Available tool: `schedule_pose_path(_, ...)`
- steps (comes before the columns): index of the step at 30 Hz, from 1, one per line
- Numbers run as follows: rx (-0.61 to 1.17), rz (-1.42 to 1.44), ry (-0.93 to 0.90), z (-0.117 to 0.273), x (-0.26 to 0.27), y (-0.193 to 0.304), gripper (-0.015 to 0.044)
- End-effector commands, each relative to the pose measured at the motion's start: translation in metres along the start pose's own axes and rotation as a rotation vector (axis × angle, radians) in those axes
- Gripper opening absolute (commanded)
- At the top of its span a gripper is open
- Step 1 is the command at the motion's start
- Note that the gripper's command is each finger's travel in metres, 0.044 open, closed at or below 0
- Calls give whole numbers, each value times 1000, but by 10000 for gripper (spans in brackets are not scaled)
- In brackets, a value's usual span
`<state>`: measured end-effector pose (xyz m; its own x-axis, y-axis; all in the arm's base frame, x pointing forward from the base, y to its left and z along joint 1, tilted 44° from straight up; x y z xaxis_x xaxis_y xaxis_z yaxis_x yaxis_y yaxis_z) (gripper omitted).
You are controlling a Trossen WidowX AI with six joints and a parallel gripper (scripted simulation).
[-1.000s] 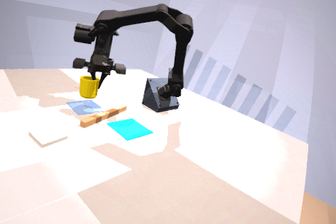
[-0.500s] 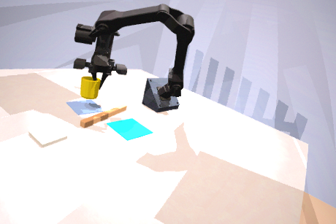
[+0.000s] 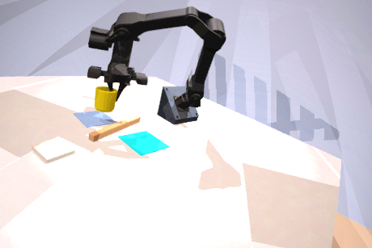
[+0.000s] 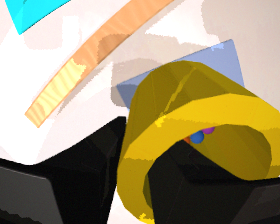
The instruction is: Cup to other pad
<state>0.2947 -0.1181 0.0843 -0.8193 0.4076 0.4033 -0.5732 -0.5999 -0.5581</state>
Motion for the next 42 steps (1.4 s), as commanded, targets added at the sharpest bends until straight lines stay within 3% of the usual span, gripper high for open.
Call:
schedule_pose_path(1,-4,-3,2,0,7,-4,0)
schedule_pose_path(42,-5,-3,0,3,74,-52,0)
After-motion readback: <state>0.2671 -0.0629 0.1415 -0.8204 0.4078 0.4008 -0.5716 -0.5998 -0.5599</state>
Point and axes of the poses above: the point midway between the two fingers, 35 mm back from their tips, its own z axis back along the fingers, its own x axis across the jaws, y = z × x, the point moved 10 cm from there along z, back along the fingers, and after that the axes turned 9 degrees about -z, right-handed, at the moved point
